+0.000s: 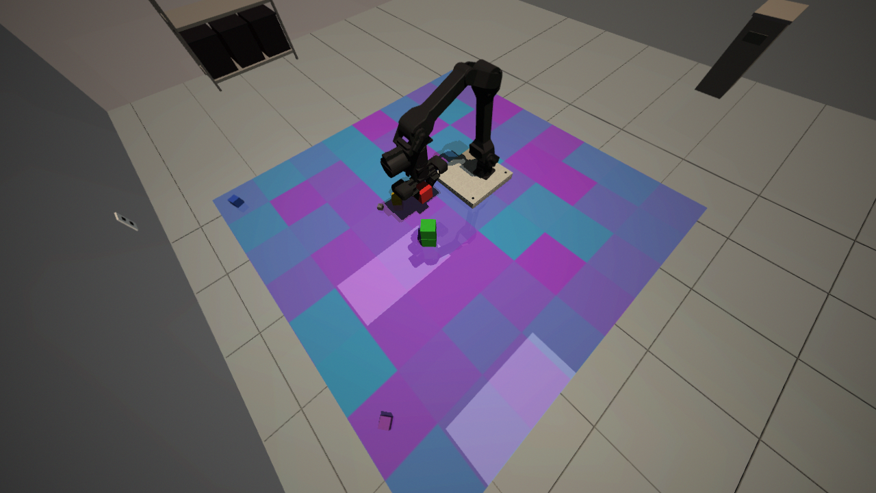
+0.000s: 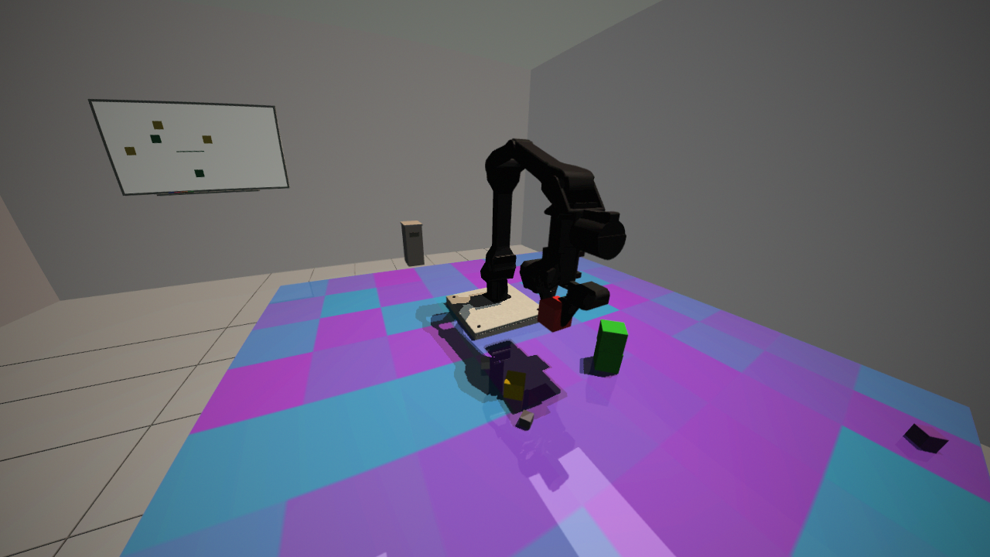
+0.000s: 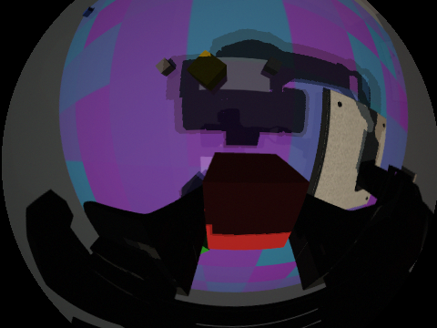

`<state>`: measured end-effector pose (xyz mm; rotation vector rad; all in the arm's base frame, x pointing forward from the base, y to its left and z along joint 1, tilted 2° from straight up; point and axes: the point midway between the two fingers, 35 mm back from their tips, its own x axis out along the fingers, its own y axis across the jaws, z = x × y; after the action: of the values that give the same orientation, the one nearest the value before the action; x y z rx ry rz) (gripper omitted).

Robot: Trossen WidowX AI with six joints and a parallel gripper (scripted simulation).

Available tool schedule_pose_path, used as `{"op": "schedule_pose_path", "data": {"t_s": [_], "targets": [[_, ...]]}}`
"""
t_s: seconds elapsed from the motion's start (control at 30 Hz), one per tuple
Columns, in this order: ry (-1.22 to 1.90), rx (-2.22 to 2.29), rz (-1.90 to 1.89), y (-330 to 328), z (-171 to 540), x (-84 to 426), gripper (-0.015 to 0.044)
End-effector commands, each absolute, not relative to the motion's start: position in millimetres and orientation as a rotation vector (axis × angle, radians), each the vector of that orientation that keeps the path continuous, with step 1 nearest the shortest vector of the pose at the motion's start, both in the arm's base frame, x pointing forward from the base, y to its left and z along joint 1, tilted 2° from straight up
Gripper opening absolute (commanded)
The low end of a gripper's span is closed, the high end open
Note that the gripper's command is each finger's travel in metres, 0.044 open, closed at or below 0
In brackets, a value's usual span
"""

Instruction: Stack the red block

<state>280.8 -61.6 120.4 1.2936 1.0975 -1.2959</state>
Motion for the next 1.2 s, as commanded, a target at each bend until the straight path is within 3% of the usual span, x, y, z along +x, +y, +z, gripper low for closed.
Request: {"op": "schedule_pose_path", "data": {"t_s": [0.0,0.3,1.17], "targets": [[1.087,1.298,-1.298,-61.4,137.5,280.3,0.0000],[1.087,1.298,-1.297,-60.3,144.3,281.6,0.0000],[1.090,1.308,-1.288,31.6,150.3,358.4,0.0000]]}}
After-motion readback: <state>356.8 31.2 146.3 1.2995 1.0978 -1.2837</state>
